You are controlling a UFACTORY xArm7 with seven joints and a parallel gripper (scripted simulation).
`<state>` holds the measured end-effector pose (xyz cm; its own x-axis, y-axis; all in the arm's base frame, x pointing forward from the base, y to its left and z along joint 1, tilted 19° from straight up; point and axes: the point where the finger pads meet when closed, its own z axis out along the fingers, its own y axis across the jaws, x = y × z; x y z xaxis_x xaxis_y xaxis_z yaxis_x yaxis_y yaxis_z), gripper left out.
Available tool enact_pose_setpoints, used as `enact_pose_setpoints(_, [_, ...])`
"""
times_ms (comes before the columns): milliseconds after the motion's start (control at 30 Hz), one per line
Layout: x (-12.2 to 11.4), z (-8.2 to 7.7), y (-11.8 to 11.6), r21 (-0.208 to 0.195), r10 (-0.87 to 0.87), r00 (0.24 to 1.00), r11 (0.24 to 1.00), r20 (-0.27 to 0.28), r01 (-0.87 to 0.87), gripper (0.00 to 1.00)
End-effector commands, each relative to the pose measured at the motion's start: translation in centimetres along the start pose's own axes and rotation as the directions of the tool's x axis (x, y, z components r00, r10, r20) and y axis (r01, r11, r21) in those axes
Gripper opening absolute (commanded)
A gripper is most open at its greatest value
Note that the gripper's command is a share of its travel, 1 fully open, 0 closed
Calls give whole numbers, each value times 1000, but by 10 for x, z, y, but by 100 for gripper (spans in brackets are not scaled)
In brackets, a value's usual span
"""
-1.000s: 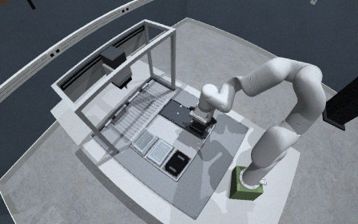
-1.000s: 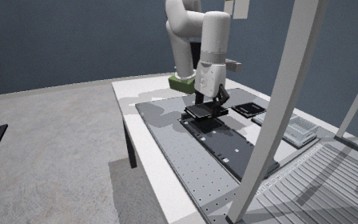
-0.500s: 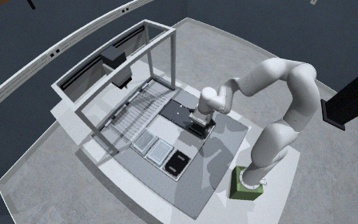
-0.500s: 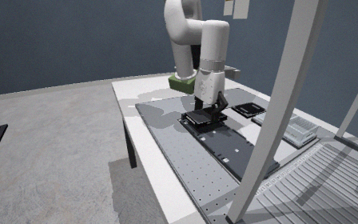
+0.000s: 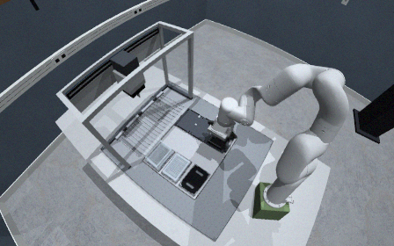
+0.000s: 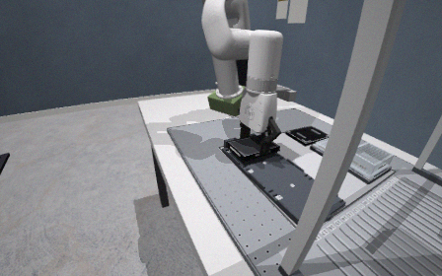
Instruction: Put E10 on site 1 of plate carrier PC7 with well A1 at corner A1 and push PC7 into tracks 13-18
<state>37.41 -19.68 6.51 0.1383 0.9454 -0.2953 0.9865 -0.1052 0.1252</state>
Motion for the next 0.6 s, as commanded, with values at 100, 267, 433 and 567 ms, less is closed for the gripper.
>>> enact_pose_setpoints(100, [0, -1, 2, -4, 0, 1000, 1000, 1, 0, 0])
enact_pose_setpoints(267, [0, -1, 2, -4, 0, 1000, 1000, 1, 0, 0])
enact_pose_setpoints(433, [0, 2, 2, -4, 0, 1000, 1000, 1, 0, 0])
enact_pose_setpoints(567, [0, 4, 2, -4, 0, 1000, 1000, 1, 0, 0])
